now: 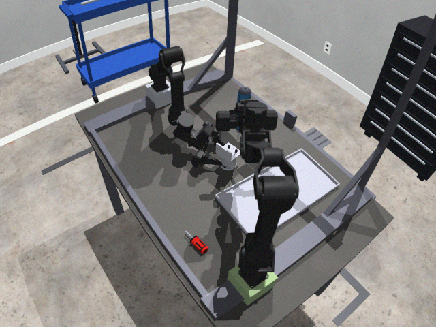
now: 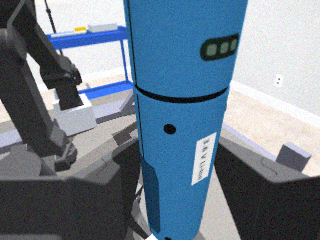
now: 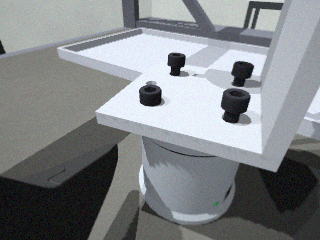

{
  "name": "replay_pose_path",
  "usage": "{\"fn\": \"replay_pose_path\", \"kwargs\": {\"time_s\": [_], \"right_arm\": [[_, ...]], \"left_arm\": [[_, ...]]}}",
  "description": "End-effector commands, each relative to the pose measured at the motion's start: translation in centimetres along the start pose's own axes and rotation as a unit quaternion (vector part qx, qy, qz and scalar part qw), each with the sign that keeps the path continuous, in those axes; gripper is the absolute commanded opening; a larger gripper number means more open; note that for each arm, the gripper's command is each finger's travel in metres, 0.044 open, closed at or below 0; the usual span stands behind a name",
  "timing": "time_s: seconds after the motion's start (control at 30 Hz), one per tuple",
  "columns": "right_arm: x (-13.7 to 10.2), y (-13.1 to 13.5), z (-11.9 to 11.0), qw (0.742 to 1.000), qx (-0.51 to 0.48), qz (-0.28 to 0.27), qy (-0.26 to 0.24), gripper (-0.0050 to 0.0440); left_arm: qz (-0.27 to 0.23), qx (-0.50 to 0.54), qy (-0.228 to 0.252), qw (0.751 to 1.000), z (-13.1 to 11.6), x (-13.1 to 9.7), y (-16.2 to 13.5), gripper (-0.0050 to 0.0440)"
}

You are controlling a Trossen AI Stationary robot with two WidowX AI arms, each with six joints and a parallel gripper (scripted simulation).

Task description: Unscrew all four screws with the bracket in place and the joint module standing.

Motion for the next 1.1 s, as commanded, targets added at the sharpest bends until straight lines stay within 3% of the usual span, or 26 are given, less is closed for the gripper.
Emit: {"fn": "replay_pose_path", "kwargs": {"time_s": [0.0,0.2,0.33,0.43,0.77,0.8,0.87,1.07], "right_arm": [[1.4,-0.6,0.7,1.0,-0.007,-0.004,-0.009,0.0385],[2.0,-0.6,0.7,1.0,-0.008,-0.004,-0.01,0.0385],[1.8,-0.6,0.7,1.0,-0.008,-0.004,-0.01,0.0302],[1.7,-0.7,1.1,1.0,-0.011,-0.005,-0.013,0.0302],[1.6,-0.7,1.0,1.0,-0.011,-0.005,-0.013,0.0235],[1.5,-0.6,1.0,1.0,-0.011,-0.005,-0.013,0.0211],[1.6,-0.7,1.0,1.0,-0.011,-0.005,-0.013,0.0241],[1.6,-0.7,1.0,1.0,-0.011,-0.005,-0.013,0.0241]], "left_arm": [[-0.005,-0.002,-0.038,0.999,2.6,-0.3,-0.4,0.0162],[-0.005,-0.002,-0.038,0.999,2.6,-0.3,-0.4,0.0162],[-0.005,-0.002,-0.038,0.999,2.6,-0.3,-0.4,0.0162],[-0.005,-0.002,-0.038,0.999,2.6,-0.3,-0.4,0.0162],[-0.006,0.0,-0.04,0.999,2.2,1.7,1.0,0.0162],[-0.007,-0.003,-0.035,0.999,2.2,1.8,1.1,0.0162],[-0.01,-0.007,-0.025,1.0,2.1,2.4,1.7,0.0162],[-0.011,-0.004,-0.026,1.0,1.9,3.4,2.5,0.0162]]}}
Point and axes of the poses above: on each arm, the point midway between the two fingers, 35 mm back from their tips, its own x axis out along the fingers, its own y axis across the jaws, z = x × y, the point moved 6 cm from there along -x, back along the fingers, and after that the axes turned 9 degrees about -x, right-handed, at the moved point
